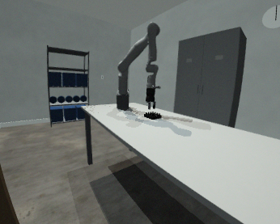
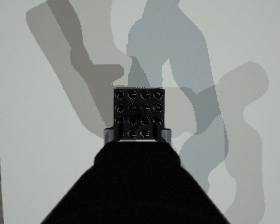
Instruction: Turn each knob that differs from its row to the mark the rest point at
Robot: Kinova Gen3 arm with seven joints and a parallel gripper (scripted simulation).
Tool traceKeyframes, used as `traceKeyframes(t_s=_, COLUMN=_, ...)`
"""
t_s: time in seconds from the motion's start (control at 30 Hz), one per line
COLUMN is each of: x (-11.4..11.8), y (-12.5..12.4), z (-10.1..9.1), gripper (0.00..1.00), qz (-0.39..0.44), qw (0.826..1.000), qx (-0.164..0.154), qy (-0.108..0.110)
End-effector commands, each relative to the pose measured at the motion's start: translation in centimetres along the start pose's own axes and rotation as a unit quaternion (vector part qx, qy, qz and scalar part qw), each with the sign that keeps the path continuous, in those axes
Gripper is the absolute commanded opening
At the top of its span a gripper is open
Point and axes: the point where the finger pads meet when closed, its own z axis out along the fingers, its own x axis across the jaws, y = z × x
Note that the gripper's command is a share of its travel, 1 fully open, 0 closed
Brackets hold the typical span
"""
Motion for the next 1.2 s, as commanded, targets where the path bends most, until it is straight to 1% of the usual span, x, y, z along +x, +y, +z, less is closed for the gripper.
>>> traceKeyframes(t_s=0.0, x=0.0, y=0.0, z=0.0, gripper=1.0, qz=0.0, qw=1.0, qx=0.0, qy=0.0)
traceKeyframes(t_s=0.53, x=0.0, y=0.3, z=0.0, gripper=1.0, qz=0.001, qw=1.0, qx=-0.001, qy=-0.001)
traceKeyframes(t_s=0.83, x=-0.1, y=1.1, z=0.0, gripper=1.0, qz=0.001, qw=1.0, qx=-0.001, qy=-0.001)
traceKeyframes(t_s=1.17, x=-0.1, y=3.2, z=0.0, gripper=1.0, qz=0.001, qw=1.0, qx=-0.001, qy=-0.001)
